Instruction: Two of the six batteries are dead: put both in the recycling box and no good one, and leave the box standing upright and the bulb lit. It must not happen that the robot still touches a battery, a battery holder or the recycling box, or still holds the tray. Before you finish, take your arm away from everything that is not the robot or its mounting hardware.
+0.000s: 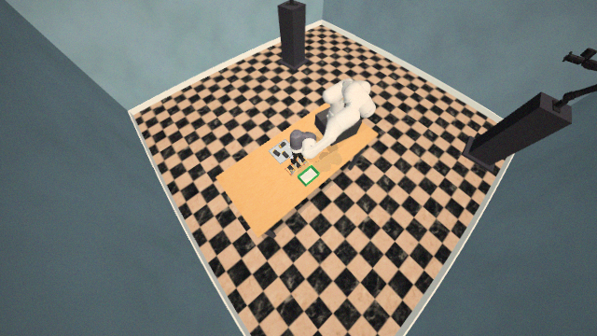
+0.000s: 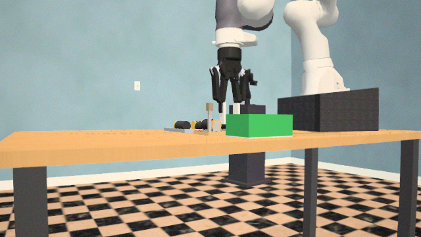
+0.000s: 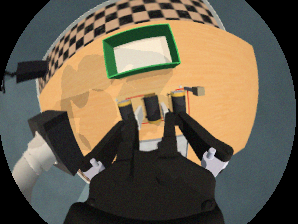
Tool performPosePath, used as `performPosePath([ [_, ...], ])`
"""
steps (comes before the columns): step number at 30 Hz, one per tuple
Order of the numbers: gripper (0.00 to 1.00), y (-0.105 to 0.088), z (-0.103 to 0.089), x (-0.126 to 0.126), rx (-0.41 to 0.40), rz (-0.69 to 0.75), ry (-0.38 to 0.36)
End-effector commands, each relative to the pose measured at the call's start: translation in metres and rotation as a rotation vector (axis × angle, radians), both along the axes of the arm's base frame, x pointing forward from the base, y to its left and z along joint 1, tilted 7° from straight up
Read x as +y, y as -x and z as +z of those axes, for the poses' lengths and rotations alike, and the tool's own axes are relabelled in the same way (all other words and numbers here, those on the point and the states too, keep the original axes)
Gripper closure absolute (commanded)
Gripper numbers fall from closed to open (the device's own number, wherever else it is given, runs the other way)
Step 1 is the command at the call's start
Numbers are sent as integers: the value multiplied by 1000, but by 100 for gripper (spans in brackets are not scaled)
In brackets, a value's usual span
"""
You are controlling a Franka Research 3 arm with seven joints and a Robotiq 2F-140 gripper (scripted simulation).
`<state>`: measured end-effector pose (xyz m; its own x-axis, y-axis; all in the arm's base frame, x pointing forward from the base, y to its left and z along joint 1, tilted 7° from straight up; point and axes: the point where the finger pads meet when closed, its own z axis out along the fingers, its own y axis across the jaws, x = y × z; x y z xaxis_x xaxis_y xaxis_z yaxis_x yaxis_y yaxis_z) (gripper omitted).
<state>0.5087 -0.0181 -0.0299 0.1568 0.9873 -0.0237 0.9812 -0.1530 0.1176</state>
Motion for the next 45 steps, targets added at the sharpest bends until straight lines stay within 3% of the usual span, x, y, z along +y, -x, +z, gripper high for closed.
performPosePath([
  [1, 71, -2, -3, -1, -5, 13, 4],
  [15, 71, -3, -10, -1, -5, 13, 4],
  [16, 84, -3, -10, -1, -5, 13, 4],
  [45, 84, -3, -9, -1, -5, 13, 4],
])
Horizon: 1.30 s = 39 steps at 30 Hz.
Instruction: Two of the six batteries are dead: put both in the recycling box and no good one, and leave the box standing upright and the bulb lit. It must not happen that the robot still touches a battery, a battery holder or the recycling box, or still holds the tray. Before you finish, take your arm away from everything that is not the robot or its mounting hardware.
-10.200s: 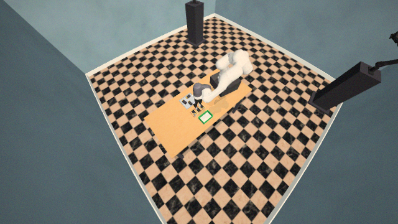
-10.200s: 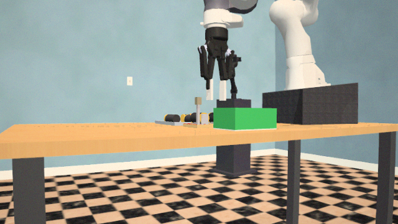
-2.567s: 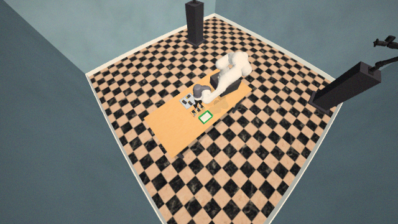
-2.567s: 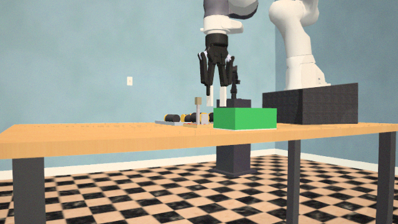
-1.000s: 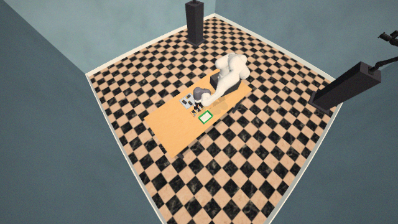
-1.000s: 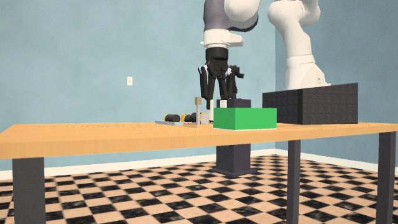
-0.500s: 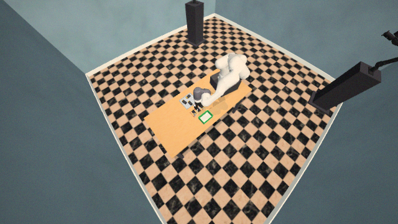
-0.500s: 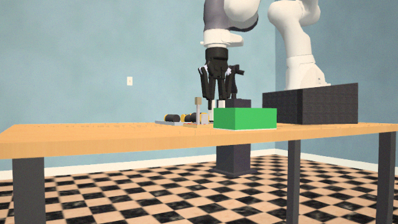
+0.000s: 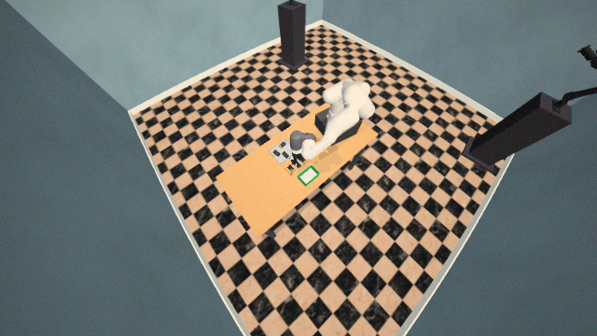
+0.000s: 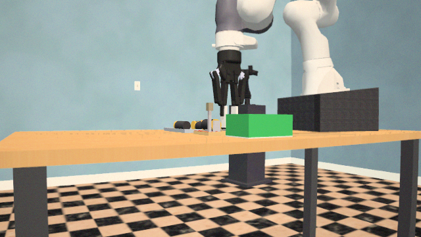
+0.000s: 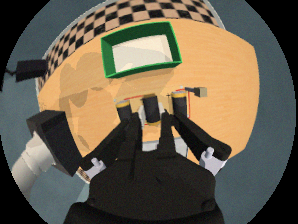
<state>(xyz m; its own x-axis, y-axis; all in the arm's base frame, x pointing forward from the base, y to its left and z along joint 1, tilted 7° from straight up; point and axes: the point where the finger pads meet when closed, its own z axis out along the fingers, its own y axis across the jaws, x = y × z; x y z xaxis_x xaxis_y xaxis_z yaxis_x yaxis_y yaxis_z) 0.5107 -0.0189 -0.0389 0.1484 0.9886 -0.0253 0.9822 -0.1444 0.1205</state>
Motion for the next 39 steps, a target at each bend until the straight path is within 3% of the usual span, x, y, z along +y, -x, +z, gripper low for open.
performPosePath([
  [1, 84, -1, 0, 0, -2, 4, 2],
  [5, 84, 0, 4, 0, -2, 4, 2],
  [14, 84, 4, 40, 2, -2, 4, 2],
  [25, 84, 5, 46, 2, -2, 4, 2],
  [33, 84, 11, 101, 4, -2, 4, 2],
  [39, 84, 12, 106, 5, -2, 4, 2],
])
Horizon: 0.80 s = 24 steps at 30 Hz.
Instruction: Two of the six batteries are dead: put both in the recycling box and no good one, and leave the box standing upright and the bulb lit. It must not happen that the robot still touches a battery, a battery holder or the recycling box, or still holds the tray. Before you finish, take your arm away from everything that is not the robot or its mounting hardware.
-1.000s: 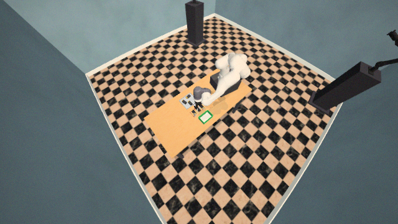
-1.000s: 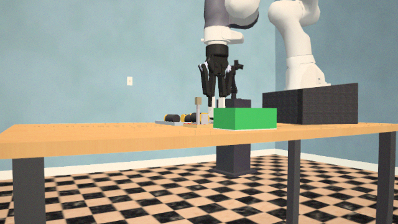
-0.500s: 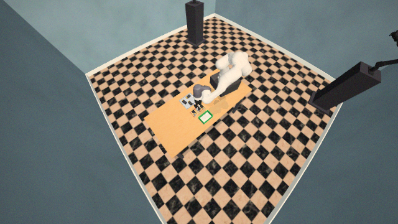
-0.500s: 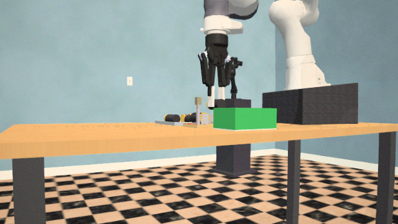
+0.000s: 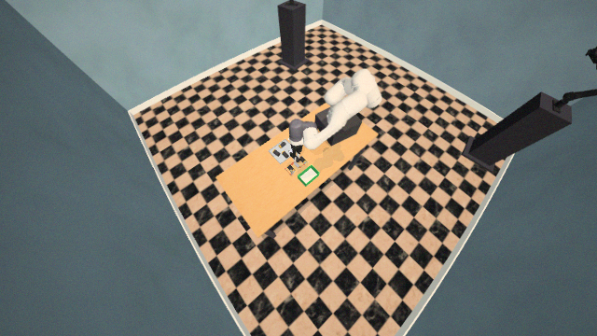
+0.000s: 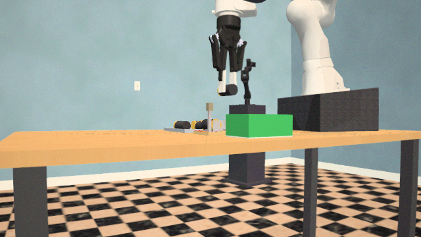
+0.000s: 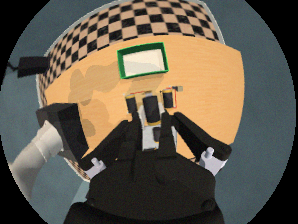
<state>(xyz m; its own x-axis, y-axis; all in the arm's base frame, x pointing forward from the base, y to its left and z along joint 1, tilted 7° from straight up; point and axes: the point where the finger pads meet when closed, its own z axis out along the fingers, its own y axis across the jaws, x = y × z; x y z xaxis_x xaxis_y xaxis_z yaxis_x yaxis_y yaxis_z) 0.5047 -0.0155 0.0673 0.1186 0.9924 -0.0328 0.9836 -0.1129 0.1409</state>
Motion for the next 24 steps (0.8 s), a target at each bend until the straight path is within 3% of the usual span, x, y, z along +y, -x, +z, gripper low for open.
performPosePath([
  [1, 84, 6, 0, 1, 17, -26, -8],
  [24, 84, 9, 0, -5, 16, -54, -12],
])
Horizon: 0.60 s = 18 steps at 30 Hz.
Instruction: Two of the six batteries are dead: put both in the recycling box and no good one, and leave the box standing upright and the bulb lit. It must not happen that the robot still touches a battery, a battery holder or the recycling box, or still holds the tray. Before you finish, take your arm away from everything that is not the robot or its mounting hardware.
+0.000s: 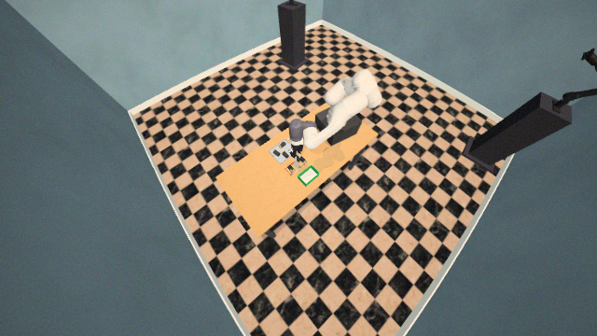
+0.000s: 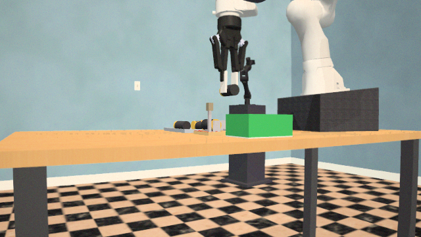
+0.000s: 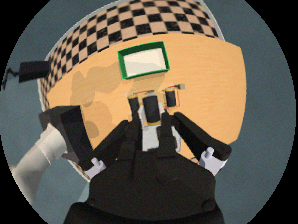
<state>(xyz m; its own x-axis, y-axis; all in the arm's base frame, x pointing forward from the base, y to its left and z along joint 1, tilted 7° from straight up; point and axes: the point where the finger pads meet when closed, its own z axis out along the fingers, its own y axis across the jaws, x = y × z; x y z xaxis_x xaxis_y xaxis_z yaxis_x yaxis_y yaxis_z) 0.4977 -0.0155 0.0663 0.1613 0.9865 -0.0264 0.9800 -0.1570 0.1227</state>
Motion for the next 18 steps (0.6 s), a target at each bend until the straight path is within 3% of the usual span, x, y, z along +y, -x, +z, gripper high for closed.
performPosePath([
  [1, 84, 5, 1, -10, -2, -10, -2],
  [5, 84, 27, 0, -50, -2, -10, -2],
  [7, 84, 27, 0, -50, -2, -10, -2],
  [13, 84, 71, -2, -128, -2, -10, -2],
  [18, 84, 81, -2, -145, -2, -10, -2],
])
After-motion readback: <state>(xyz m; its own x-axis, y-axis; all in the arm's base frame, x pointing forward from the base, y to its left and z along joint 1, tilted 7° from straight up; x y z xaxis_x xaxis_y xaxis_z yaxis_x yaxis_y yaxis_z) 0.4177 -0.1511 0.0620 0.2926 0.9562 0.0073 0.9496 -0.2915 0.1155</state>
